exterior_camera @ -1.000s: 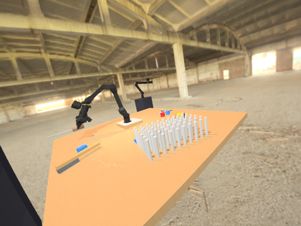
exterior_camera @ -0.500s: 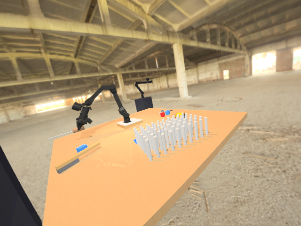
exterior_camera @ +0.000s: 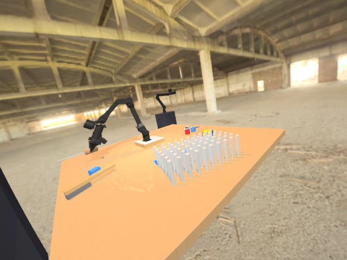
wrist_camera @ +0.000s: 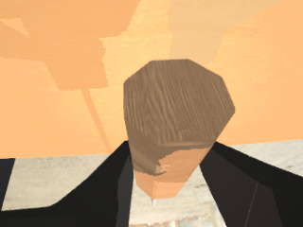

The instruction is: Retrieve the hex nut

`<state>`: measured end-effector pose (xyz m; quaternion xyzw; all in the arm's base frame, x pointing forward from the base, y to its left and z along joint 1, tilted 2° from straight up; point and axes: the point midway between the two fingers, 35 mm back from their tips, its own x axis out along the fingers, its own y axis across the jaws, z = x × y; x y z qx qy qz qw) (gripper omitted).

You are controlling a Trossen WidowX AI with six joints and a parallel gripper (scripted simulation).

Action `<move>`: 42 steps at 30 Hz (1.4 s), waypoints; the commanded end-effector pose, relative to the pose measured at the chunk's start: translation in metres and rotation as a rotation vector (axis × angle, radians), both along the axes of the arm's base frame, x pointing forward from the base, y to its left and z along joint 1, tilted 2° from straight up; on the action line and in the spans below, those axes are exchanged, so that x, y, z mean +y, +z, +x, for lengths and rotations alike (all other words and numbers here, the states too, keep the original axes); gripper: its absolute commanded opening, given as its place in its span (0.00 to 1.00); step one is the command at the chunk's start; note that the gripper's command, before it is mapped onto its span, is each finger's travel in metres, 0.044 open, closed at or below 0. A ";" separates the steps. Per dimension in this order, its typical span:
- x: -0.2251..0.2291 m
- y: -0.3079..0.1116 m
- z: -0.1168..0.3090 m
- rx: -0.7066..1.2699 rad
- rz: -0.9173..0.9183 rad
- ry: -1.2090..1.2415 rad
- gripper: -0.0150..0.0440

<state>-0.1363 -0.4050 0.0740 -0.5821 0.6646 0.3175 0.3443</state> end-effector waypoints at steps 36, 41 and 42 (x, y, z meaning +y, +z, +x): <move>0.005 -0.040 0.002 -0.006 0.006 0.000 0.25; 0.006 -0.045 0.002 -0.006 0.006 0.000 0.25; 0.007 -0.046 0.002 -0.006 0.006 0.000 0.25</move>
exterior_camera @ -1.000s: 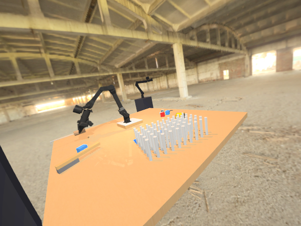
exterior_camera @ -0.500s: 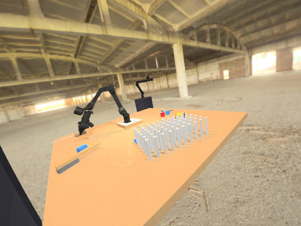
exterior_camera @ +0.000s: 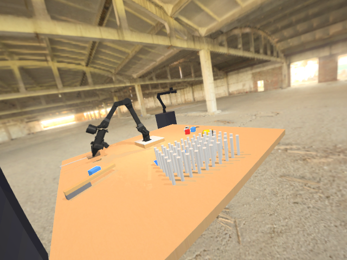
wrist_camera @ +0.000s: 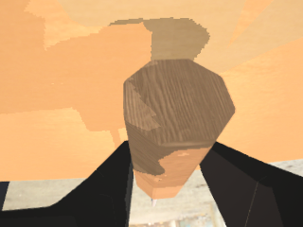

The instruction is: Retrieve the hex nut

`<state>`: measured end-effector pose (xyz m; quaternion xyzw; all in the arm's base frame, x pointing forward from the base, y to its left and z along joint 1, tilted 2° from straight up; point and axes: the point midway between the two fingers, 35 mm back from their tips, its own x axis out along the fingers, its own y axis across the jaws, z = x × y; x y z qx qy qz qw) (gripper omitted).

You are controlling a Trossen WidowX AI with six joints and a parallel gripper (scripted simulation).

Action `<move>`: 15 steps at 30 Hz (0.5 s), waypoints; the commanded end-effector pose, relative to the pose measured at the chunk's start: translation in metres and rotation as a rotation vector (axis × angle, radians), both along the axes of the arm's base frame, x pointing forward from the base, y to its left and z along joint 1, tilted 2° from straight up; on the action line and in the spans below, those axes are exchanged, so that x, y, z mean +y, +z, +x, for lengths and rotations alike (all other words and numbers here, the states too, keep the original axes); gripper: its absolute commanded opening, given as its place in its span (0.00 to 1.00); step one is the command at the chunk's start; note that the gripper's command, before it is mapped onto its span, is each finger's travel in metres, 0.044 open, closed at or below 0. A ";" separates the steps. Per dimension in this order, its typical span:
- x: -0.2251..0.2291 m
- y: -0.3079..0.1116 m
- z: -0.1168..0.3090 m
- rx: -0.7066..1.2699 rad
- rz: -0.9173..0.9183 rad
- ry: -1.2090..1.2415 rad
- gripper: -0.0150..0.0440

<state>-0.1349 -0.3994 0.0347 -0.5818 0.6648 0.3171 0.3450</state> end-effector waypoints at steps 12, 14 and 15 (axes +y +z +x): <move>0.004 -0.017 0.002 -0.005 0.006 0.002 0.25; 0.004 -0.019 0.002 -0.005 0.006 0.002 0.25; 0.005 -0.020 0.002 -0.005 0.006 0.002 0.25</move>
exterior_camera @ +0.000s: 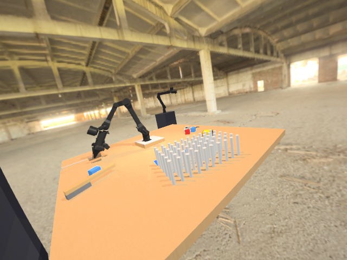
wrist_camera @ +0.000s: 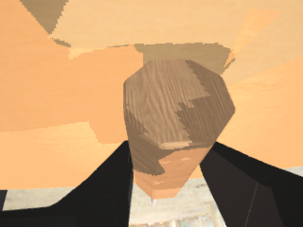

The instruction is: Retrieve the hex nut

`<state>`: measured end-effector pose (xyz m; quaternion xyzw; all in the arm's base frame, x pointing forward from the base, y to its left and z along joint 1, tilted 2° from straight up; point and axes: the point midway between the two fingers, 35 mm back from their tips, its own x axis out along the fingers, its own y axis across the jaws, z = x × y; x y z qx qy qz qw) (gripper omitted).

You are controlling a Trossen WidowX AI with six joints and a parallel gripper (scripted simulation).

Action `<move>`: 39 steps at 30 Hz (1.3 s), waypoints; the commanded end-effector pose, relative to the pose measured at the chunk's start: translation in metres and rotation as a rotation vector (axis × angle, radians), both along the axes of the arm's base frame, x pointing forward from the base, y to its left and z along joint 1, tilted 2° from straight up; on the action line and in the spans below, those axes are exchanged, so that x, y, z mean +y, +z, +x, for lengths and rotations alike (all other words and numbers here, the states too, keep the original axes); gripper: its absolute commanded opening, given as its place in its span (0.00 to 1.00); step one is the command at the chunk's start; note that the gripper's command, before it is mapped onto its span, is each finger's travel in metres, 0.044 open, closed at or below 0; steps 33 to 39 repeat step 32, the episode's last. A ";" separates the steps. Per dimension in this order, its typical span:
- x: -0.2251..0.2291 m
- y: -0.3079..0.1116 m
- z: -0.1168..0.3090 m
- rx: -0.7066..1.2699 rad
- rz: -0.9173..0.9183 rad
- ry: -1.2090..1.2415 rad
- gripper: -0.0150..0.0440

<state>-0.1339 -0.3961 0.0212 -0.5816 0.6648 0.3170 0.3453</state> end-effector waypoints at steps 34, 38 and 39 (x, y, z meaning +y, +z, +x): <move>0.004 -0.013 0.001 -0.001 0.003 0.000 1.00; 0.004 -0.013 0.001 -0.001 0.003 0.000 1.00; 0.004 -0.013 0.001 -0.001 0.003 0.000 1.00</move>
